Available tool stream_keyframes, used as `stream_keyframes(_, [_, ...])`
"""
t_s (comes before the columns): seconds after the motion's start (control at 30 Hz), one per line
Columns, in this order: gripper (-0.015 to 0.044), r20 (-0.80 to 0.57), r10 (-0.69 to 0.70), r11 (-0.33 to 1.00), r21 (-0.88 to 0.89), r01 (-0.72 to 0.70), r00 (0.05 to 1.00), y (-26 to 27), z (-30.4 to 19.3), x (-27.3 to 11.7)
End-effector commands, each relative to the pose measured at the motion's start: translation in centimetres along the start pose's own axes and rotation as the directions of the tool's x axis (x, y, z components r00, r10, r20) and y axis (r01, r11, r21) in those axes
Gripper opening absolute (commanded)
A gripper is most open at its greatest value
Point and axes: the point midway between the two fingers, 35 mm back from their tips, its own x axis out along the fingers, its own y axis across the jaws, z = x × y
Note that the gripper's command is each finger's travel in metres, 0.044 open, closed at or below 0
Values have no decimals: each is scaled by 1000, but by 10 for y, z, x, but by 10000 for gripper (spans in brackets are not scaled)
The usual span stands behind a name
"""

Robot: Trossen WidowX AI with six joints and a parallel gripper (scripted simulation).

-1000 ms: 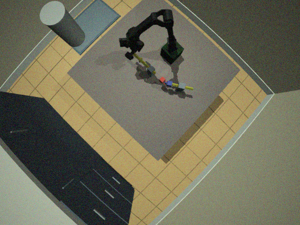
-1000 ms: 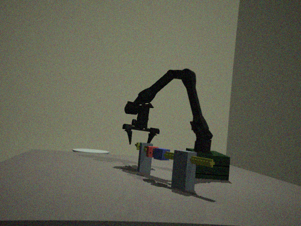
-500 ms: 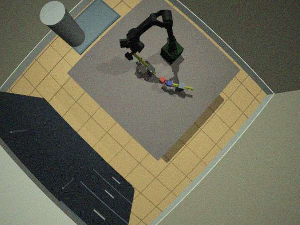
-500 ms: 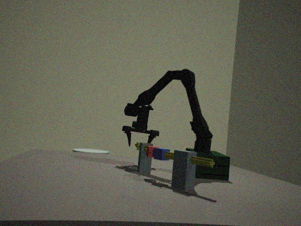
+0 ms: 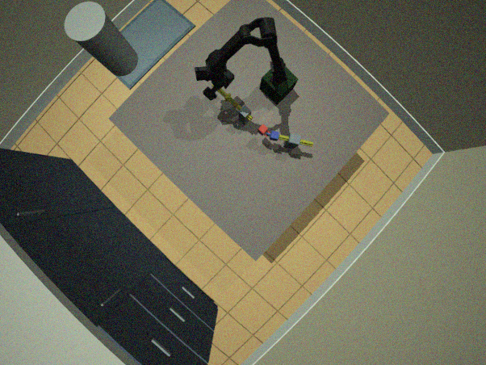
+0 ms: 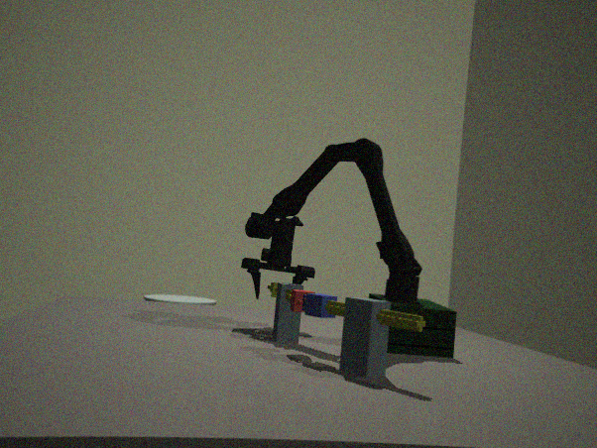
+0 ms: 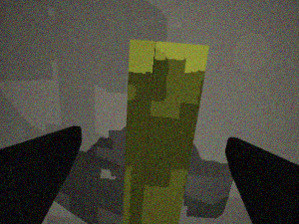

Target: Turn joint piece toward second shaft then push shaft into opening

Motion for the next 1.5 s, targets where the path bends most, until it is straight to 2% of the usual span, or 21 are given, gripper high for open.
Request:
stream_keyframes(0.0, [335, -5, 1, 1000, 5, -1, 1000, 0, -1, 2])
stream_keyframes(0.3, [102, -5, 1, 1000, 5, -1, 1000, 0, -1, 2])
stream_keyframes(0.73, [102, -5, 1, 1000, 5, -1, 1000, 0, -1, 2])
stream_keyframes(0.93, [67, -5, 1, 1000, 5, -1, 1000, 0, -1, 2])
stream_keyframes(1.47, [67, -2, 0, 1000, 1, 0, 1000, 0, 0, 2])
